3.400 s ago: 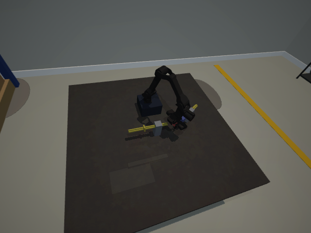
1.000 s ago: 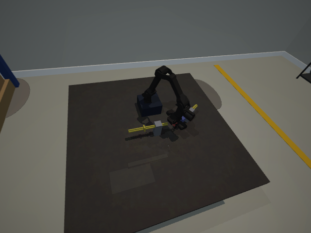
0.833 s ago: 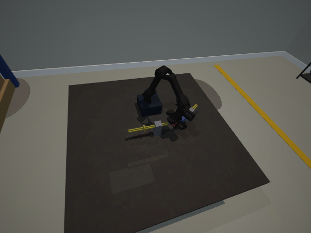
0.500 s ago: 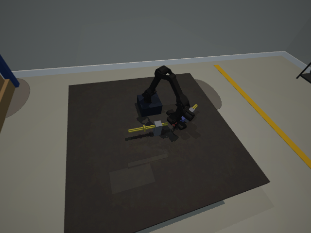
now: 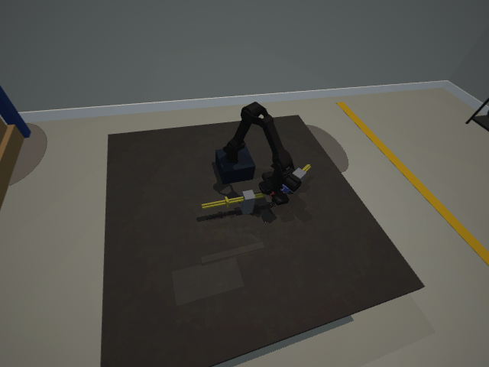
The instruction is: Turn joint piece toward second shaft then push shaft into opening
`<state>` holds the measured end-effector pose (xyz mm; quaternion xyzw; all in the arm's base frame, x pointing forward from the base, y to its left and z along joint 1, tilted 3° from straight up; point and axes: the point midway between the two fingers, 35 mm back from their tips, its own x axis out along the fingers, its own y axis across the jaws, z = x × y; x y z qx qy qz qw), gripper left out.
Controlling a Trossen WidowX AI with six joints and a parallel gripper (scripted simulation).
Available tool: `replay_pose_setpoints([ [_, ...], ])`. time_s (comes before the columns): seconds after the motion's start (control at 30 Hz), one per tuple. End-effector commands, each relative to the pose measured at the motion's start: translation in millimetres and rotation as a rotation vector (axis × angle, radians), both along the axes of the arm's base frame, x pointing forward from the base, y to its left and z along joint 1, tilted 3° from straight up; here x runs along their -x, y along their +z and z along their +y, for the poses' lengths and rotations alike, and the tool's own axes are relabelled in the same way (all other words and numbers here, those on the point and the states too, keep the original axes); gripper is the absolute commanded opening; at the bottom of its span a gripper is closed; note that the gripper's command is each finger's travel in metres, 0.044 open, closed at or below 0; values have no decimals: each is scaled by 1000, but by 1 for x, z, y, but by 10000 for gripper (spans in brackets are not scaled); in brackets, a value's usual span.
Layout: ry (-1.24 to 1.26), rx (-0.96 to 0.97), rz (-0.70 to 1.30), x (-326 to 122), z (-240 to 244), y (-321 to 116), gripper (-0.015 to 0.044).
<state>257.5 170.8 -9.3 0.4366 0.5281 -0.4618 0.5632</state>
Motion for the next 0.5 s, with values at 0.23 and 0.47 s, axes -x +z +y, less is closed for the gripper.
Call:
replay_pose_setpoints([
  [0.23, -46, -25, 2, 2, 0, -1, 0],
  [0.47, -35, -21, 1, 2, 0, -1, 0],
])
